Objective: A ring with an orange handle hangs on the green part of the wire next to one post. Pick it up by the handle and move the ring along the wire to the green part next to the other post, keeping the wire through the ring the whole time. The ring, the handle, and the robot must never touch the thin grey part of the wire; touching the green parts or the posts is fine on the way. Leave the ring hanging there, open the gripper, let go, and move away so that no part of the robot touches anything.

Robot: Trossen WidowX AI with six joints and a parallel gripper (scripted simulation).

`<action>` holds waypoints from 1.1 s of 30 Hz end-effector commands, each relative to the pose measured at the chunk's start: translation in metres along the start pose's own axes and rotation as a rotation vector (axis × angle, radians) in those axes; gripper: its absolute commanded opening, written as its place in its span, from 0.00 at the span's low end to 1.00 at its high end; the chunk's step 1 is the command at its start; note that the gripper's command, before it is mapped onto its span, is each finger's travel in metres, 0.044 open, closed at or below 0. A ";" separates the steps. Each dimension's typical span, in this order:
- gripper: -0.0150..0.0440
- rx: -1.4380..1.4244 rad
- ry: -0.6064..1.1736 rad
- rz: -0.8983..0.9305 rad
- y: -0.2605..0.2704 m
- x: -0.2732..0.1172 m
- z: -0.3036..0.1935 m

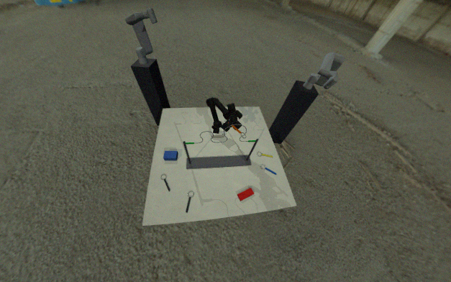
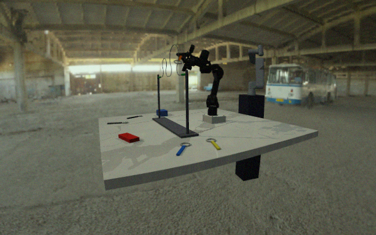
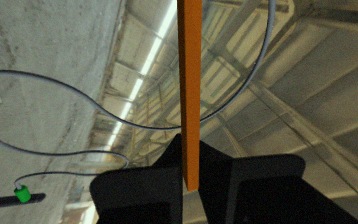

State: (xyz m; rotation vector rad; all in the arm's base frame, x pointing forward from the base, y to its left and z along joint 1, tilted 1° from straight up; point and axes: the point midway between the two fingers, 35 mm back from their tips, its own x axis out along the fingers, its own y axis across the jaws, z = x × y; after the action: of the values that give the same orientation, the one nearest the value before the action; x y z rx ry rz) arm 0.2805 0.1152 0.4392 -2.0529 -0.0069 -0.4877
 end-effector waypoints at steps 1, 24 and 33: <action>0.00 -0.027 -0.005 -0.015 0.001 0.000 0.001; 0.00 0.085 0.012 0.048 0.038 -0.004 -0.001; 0.00 0.249 0.035 0.141 0.067 -0.011 0.004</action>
State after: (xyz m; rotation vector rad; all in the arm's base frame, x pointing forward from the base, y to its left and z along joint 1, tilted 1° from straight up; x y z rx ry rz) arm 0.2859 0.0895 0.3872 -1.8367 0.0704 -0.4258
